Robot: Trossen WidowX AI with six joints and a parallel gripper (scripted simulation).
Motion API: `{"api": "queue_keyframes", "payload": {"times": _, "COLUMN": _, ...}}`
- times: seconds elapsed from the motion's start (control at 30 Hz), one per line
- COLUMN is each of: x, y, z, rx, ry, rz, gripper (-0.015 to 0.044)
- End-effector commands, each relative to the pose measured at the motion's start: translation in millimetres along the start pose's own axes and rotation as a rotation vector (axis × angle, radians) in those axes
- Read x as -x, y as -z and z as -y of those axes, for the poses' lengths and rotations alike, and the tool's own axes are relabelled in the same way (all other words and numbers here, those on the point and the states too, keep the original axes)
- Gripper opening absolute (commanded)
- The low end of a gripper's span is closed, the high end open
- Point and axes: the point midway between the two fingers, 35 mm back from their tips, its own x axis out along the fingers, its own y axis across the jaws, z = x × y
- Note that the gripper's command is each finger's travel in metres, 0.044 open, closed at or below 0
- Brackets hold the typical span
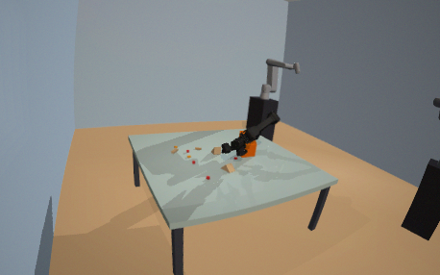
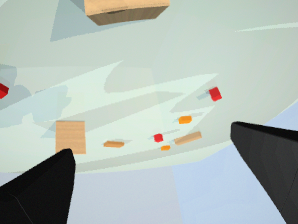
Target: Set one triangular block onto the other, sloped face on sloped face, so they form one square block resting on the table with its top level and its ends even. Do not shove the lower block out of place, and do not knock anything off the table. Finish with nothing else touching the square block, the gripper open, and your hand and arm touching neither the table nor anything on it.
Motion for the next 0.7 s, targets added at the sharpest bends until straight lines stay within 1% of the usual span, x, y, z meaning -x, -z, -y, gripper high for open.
{"api": "queue_keyframes", "payload": {"times": 0.0, "x": 19, "y": -50, "z": 3, "rx": 0.004, "ry": 0.013, "rz": 0.024, "gripper": 0.0440}}
{"api": "queue_keyframes", "payload": {"times": 0.07, "x": 31, "y": -77, "z": 0, "rx": 0.002, "ry": 0.012, "rz": 0.028, "gripper": 0.0440}}
{"api": "queue_keyframes", "payload": {"times": 0.13, "x": 39, "y": -94, "z": -4, "rx": 0.000, "ry": 0.010, "rz": 0.024, "gripper": 0.0440}}
{"api": "queue_keyframes", "payload": {"times": 0.3, "x": 39, "y": -96, "z": -5, "rx": 0.000, "ry": 0.010, "rz": 0.024, "gripper": 0.0440}}
{"api": "queue_keyframes", "payload": {"times": 0.37, "x": 28, "y": -97, "z": -3, "rx": 0.000, "ry": 0.010, "rz": 0.024, "gripper": 0.0440}}
{"api": "queue_keyframes", "payload": {"times": 0.67, "x": -49, "y": -98, "z": -3, "rx": 0.001, "ry": 0.007, "rz": 0.022, "gripper": 0.0440}}
